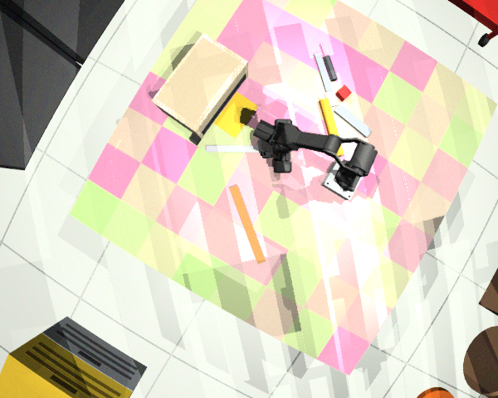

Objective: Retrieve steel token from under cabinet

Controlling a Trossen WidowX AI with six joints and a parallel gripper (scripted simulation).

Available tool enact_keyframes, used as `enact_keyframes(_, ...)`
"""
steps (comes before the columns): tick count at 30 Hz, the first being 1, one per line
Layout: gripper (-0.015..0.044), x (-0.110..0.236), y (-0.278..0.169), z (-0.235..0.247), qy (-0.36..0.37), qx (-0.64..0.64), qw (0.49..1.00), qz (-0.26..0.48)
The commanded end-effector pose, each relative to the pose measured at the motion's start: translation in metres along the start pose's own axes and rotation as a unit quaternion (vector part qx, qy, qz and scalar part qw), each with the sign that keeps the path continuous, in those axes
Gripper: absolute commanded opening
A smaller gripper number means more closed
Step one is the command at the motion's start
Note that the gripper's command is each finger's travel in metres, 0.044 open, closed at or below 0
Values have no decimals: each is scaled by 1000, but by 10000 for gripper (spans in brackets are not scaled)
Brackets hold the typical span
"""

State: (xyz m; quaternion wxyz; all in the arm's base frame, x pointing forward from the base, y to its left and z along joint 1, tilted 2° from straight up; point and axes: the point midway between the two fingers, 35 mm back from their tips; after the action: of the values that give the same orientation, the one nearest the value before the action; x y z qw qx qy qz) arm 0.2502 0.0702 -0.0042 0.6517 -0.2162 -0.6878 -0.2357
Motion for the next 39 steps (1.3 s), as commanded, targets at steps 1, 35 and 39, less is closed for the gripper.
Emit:
enact_keyframes(1, 0, 1, -2, -5, -1, -1, 1000, -1)
enact_keyframes(35, 0, 1, -25, -29, -2, -1, 1000, 0)
enact_keyframes(39, 0, 1, -29, -32, -2, -1, 1000, 0)
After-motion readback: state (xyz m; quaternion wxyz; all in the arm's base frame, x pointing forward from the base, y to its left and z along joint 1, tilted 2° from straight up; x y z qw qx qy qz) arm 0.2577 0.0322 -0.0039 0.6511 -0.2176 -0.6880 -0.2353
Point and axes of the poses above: the point midway between the two fingers, 35 mm back from their tips, its own x axis back along the fingers, its own z axis across the jaws, y = z × x, and after that the axes turned 12 degrees about x, right-handed
